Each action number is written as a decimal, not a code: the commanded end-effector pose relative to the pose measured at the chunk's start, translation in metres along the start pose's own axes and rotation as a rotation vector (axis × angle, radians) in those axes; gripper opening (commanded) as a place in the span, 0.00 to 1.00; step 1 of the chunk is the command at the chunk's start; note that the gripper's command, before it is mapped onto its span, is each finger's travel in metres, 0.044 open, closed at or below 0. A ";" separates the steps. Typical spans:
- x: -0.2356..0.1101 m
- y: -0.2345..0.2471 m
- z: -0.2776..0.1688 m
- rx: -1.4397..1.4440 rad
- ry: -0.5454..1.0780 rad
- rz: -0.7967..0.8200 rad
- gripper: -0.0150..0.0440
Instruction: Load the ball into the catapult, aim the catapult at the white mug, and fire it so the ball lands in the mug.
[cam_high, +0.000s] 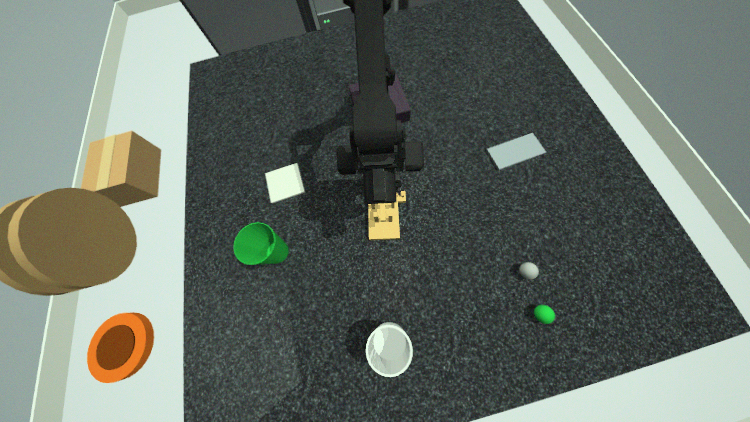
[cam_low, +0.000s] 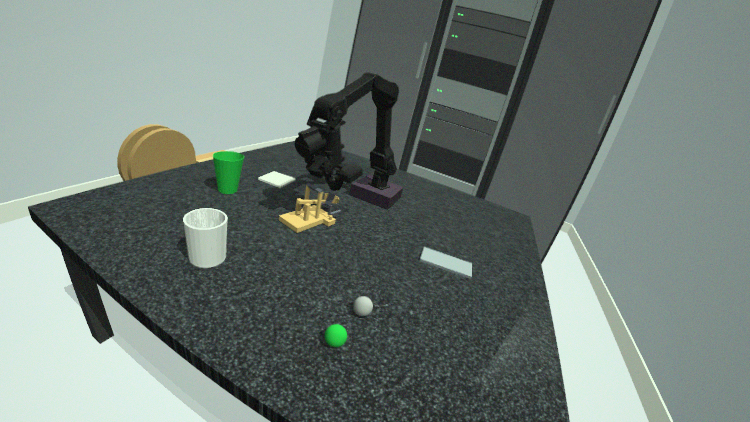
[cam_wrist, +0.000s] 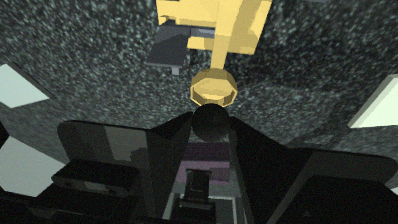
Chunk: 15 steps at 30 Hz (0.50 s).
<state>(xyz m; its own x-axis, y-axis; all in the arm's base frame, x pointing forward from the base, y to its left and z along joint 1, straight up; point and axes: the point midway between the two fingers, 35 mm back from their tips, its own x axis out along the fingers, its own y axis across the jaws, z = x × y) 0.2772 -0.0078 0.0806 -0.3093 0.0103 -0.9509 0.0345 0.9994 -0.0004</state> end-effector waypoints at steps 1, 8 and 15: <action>0.007 -0.001 0.001 -0.004 0.006 -0.002 0.25; 0.014 -0.001 0.003 -0.004 0.006 -0.002 0.25; 0.017 0.000 0.005 0.001 0.003 0.000 0.25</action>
<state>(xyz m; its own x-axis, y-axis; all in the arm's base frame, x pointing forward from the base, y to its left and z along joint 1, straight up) 0.2768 -0.0082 0.0617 -0.3134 0.0109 -0.9496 0.0352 0.9994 -0.0002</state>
